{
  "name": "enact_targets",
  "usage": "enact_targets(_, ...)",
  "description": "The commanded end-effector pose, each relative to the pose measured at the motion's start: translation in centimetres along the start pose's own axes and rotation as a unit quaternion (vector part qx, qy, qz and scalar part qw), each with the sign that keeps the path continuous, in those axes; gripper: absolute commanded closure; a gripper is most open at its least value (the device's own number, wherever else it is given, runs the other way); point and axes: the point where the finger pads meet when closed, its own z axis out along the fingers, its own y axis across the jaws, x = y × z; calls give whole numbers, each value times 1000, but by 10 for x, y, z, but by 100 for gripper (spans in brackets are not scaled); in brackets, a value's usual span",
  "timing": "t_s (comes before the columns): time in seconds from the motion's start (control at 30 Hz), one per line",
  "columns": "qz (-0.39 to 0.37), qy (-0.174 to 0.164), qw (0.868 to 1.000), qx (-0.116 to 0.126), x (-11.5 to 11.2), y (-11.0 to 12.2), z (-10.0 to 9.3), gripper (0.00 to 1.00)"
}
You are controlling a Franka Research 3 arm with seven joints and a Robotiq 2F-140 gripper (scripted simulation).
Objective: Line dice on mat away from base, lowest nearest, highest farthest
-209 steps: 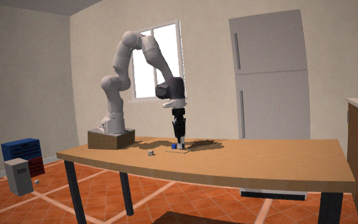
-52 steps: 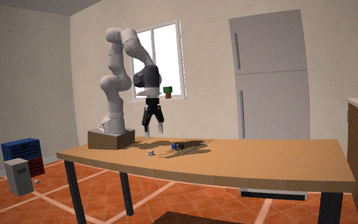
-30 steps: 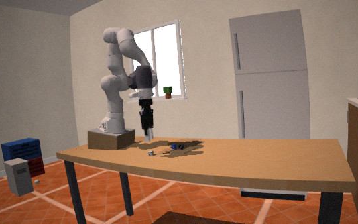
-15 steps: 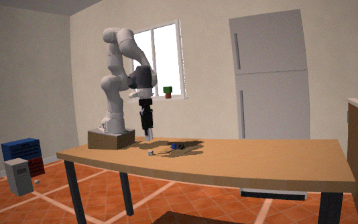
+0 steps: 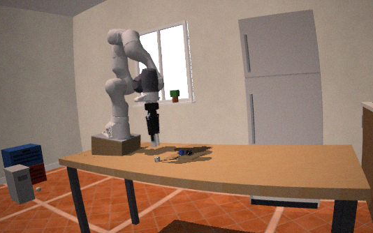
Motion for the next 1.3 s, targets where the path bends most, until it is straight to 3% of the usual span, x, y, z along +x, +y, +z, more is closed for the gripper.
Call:
enact_targets(0.0,-5,-2,1000,0,-1,0,2,75)
enact_targets(1.27,-5,-2,1000,0,-2,-1,47,75)
